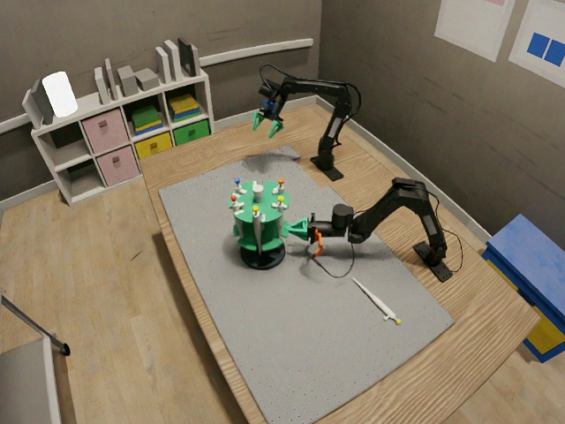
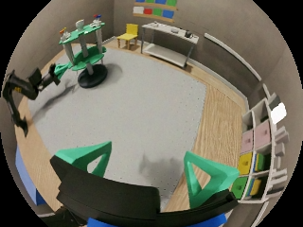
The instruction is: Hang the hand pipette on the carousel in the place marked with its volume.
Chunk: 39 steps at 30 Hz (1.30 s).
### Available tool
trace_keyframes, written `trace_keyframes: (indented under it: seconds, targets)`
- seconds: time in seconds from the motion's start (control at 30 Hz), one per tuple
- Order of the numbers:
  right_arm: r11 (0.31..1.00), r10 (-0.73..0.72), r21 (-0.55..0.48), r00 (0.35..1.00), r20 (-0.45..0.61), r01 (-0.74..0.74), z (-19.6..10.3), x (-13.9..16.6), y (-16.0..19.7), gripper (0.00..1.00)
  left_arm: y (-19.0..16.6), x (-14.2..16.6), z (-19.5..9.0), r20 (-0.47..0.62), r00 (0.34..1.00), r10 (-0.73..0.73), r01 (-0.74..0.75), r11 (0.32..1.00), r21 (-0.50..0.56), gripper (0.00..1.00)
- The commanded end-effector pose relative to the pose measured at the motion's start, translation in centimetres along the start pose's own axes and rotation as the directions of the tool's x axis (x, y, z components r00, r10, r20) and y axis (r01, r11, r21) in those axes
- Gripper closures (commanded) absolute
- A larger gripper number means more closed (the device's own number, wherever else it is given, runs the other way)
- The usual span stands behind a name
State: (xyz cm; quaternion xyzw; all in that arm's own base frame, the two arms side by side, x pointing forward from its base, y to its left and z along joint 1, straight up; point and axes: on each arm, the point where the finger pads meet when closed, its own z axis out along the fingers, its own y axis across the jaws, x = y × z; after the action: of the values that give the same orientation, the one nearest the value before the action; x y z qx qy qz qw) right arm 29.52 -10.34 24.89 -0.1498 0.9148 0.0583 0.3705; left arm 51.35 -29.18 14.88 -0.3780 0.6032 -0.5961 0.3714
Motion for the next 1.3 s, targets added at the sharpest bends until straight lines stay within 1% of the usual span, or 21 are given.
trace_keyframes:
  seconds: [0.0,1.0,1.07,1.13,1.27]
  targets:
    - [1.0,-0.008,-0.002,1.0,0.023,0.008,-0.12,-0.45,-0.36,0.0,-3.47,-0.71,0.33,0.009,1.0,0.005,-0.006,0.997,0.071,1.0]
    - [1.0,-0.008,-0.002,1.0,0.023,0.008,-0.12,-0.45,-0.36,0.0,-3.47,-0.71,0.33,0.009,1.0,0.005,-0.006,0.997,0.071,1.0]
    - [1.0,-0.008,-0.002,1.0,0.023,0.008,-0.12,-0.45,-0.36,0.0,-2.83,-0.91,0.05,-0.069,0.998,0.012,-0.008,0.998,0.059,1.0]
    - [1.0,-0.008,-0.002,1.0,0.023,0.008,-0.12,-0.45,-0.36,0.0,-3.23,-1.18,0.35,-0.136,0.991,0.018,-0.01,0.998,0.064,1.0]
    - [1.0,-0.008,-0.002,1.0,0.023,0.008,-0.12,-0.45,-0.36,0.0,-3.36,-1.58,0.35,-0.136,0.991,0.019,-0.01,0.998,0.069,1.0]
